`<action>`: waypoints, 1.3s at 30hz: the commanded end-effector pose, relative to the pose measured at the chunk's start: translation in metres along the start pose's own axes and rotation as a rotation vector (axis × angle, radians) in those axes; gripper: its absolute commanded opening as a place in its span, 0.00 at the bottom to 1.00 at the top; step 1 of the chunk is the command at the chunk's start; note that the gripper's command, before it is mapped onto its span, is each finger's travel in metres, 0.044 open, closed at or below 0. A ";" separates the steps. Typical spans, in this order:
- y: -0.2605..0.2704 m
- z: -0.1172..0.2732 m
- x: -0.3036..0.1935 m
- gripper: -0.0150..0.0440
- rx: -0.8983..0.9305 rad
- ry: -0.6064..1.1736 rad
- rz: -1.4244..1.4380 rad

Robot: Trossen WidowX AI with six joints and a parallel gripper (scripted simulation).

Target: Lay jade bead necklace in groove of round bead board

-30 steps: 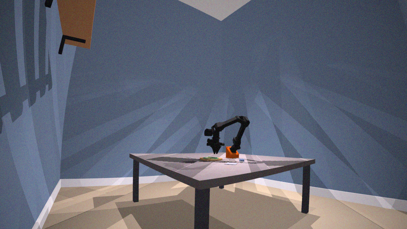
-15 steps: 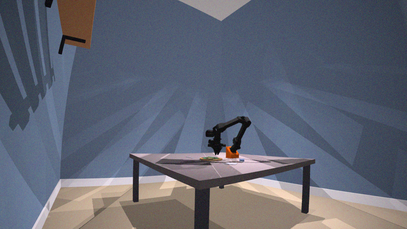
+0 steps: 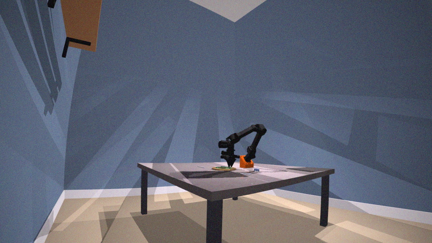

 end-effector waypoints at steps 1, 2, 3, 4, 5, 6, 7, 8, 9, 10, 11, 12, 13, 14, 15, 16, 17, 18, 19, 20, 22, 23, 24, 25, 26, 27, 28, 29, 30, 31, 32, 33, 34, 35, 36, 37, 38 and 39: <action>-0.002 -0.006 -0.001 0.46 -0.004 0.006 -0.010; -0.002 -0.007 -0.001 0.46 -0.004 0.006 -0.010; -0.002 -0.007 -0.001 0.46 -0.004 0.006 -0.010; -0.002 -0.007 -0.001 0.46 -0.004 0.006 -0.010; -0.001 -0.005 -0.001 0.41 -0.002 0.002 -0.001; -0.001 -0.005 -0.001 0.37 -0.002 0.002 -0.001; -0.001 -0.005 -0.001 0.32 -0.002 0.002 -0.001; -0.001 -0.005 -0.001 0.28 -0.002 0.002 -0.001; -0.001 -0.005 -0.001 0.25 -0.002 0.002 -0.001; -0.001 -0.005 -0.001 0.25 -0.002 0.002 -0.001; -0.001 -0.005 -0.001 0.25 -0.002 0.002 -0.001; -0.001 -0.005 -0.001 0.25 -0.002 0.002 -0.001; -0.001 -0.005 -0.001 0.25 -0.002 0.002 -0.001; -0.001 -0.005 -0.001 0.25 -0.002 0.002 -0.001; -0.001 -0.005 -0.001 0.25 -0.002 0.002 -0.001; -0.001 -0.005 -0.001 0.25 -0.002 0.002 -0.001; -0.001 -0.005 -0.001 0.25 -0.002 0.002 -0.001; -0.001 -0.005 -0.001 0.25 -0.002 0.002 -0.001; -0.001 -0.005 -0.001 0.25 -0.002 0.002 -0.001; -0.001 -0.005 -0.001 0.25 -0.002 0.002 -0.001; -0.001 -0.005 -0.001 0.25 -0.002 0.002 -0.001; -0.001 -0.005 -0.001 0.25 -0.002 0.002 -0.001; -0.001 -0.005 -0.001 0.25 -0.002 0.002 -0.001; -0.001 -0.005 -0.001 0.25 -0.002 0.002 -0.001; -0.001 -0.005 -0.001 0.25 -0.002 0.002 -0.001; -0.001 -0.005 -0.001 0.25 -0.002 0.002 -0.001; -0.001 -0.005 -0.001 0.25 -0.002 0.002 -0.001; -0.001 -0.005 -0.001 0.25 -0.002 0.002 -0.001; -0.001 -0.005 -0.001 0.25 -0.002 0.002 -0.001; -0.001 -0.005 -0.001 0.25 -0.002 0.002 -0.001; -0.001 -0.005 -0.001 0.25 -0.002 0.002 -0.001; -0.001 -0.005 -0.001 0.25 -0.002 0.002 -0.001; -0.001 -0.005 -0.001 0.25 -0.002 0.002 -0.001; -0.001 -0.005 -0.001 0.25 -0.002 0.002 -0.001; -0.001 -0.005 -0.001 0.25 -0.002 0.002 -0.001; -0.001 -0.005 -0.001 0.25 -0.002 0.002 -0.001; -0.001 -0.005 -0.001 0.25 -0.002 0.002 -0.001; -0.001 -0.004 -0.001 0.25 -0.003 0.002 -0.002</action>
Point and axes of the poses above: the point midway between the two fingers, 35 mm back from their tips, its own z axis back along the fingers, its own y axis across the jaws, x = y × z, the point moved 5 cm from there along z, back along the fingers
